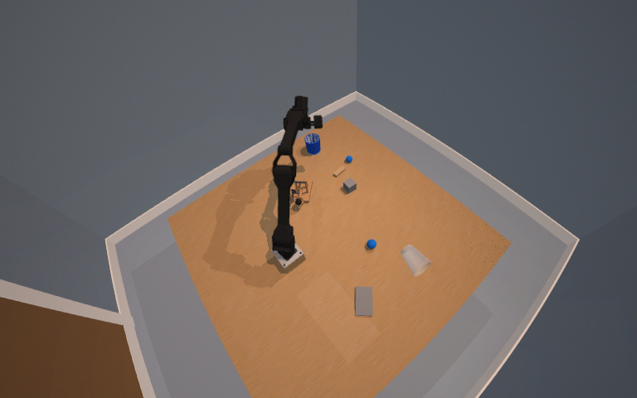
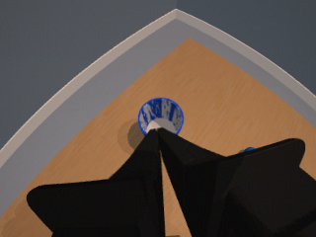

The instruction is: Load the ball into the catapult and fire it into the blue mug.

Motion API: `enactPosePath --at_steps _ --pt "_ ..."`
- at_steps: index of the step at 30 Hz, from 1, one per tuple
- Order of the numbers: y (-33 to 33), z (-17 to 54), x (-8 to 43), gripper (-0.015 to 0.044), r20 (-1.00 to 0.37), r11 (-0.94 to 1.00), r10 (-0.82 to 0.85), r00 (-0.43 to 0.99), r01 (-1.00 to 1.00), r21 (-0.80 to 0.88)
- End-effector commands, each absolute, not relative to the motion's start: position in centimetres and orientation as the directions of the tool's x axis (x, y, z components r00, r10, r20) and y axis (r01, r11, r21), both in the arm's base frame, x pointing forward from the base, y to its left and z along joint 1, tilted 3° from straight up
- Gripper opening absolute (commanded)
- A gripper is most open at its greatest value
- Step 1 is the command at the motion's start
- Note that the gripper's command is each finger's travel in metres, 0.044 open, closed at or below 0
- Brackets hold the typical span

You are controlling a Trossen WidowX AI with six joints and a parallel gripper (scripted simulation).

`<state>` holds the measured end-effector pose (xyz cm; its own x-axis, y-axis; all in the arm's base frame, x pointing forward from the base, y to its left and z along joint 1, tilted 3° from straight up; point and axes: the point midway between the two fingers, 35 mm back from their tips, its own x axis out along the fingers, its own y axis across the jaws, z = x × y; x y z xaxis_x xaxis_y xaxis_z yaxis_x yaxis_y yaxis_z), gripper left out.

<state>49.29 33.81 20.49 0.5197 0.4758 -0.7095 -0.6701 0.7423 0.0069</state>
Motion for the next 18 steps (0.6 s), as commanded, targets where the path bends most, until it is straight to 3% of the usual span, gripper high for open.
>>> enactPosePath --at_steps 1,18 --pt "34.0 19.8 48.6 0.0 -0.73 0.731 0.461 0.505 -0.683 -0.011" --pt "34.4 12.8 39.7 0.0 -0.91 0.526 0.21 0.357 -0.826 -0.202"
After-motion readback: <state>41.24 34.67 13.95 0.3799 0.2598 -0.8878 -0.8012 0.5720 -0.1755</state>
